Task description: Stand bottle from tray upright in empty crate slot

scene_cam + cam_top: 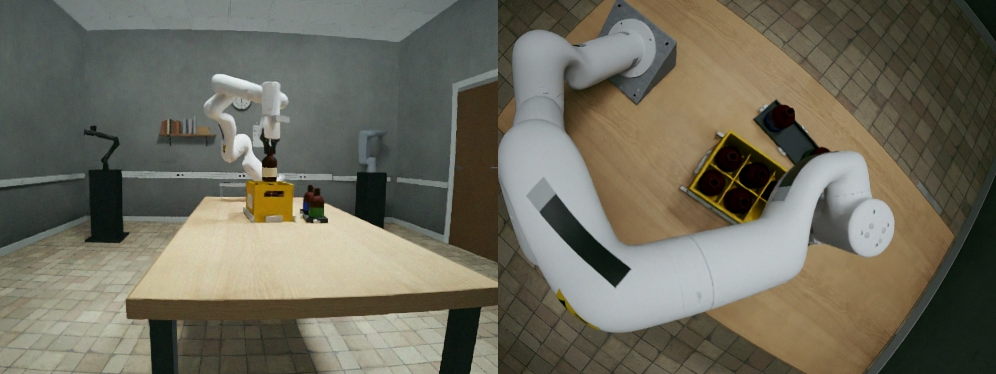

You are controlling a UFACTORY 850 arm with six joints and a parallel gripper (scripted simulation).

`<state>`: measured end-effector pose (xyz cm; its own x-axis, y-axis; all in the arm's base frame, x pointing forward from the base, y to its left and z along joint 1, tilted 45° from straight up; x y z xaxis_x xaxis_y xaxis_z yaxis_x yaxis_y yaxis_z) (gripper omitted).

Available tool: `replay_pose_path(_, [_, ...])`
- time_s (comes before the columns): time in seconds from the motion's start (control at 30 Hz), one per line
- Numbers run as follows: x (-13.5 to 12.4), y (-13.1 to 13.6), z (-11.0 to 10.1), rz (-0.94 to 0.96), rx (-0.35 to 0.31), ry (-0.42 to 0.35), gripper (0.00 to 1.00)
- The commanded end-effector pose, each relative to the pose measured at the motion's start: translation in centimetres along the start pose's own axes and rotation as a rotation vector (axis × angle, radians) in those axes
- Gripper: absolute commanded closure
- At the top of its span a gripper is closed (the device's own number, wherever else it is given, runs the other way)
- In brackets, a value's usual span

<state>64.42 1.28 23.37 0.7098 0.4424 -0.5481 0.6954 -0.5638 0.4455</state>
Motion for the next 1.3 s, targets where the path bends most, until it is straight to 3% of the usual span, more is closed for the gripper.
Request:
replay_pose_path(0.0, [-0.3, 0.5, -0.1, 0.001, -0.001, 0.002, 1.00])
replay_pose_path(1.27, [-1.8, 2.4, -0.1, 0.001, -0.001, 0.002, 1.00])
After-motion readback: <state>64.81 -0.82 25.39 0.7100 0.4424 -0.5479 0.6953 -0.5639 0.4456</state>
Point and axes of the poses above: the point where the finger pads meet when closed, its own z axis out along the fingers, its own y axis across the jaws, x = y × z, the point moved 2 cm from there along -z, back along the fingers, and after that the axes turned 11 degrees about -z, right-handed, at the moved point
